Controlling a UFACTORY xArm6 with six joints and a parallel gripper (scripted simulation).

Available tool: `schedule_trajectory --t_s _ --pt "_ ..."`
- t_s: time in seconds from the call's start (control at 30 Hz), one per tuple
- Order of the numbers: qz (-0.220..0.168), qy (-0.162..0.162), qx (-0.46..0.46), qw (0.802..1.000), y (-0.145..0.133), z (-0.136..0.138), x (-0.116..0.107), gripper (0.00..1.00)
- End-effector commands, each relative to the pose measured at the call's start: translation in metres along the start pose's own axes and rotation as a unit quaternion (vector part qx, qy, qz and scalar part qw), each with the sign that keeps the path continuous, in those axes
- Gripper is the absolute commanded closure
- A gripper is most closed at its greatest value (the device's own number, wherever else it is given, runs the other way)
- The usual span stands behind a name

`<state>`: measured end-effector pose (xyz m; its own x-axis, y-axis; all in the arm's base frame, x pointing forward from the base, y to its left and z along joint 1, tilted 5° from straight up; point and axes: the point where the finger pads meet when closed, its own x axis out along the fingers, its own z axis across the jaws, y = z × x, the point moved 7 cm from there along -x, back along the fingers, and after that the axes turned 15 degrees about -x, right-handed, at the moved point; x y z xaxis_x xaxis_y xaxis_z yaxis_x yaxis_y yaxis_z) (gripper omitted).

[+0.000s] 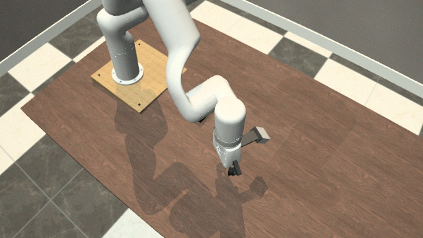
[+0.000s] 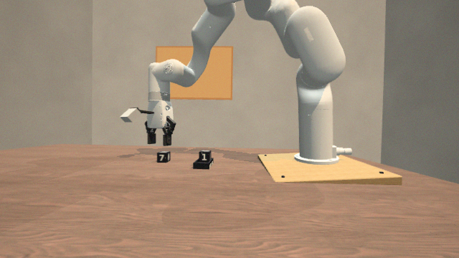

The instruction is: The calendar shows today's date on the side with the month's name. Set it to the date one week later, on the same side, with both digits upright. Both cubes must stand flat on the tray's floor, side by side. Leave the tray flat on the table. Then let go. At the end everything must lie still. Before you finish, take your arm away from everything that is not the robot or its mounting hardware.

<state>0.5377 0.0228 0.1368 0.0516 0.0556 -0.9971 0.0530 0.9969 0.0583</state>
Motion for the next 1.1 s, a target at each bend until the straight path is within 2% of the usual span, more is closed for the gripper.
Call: schedule_trajectory --t_s 0.0,0.3,1.07 --pt "0.000 -0.002 0.000 1.000 0.000 0.001 0.012 0.00" --pt "0.000 -0.002 0.000 1.000 0.000 0.001 0.023 0.00" --pt "0.000 -0.002 0.000 1.000 0.000 0.001 0.024 0.00"
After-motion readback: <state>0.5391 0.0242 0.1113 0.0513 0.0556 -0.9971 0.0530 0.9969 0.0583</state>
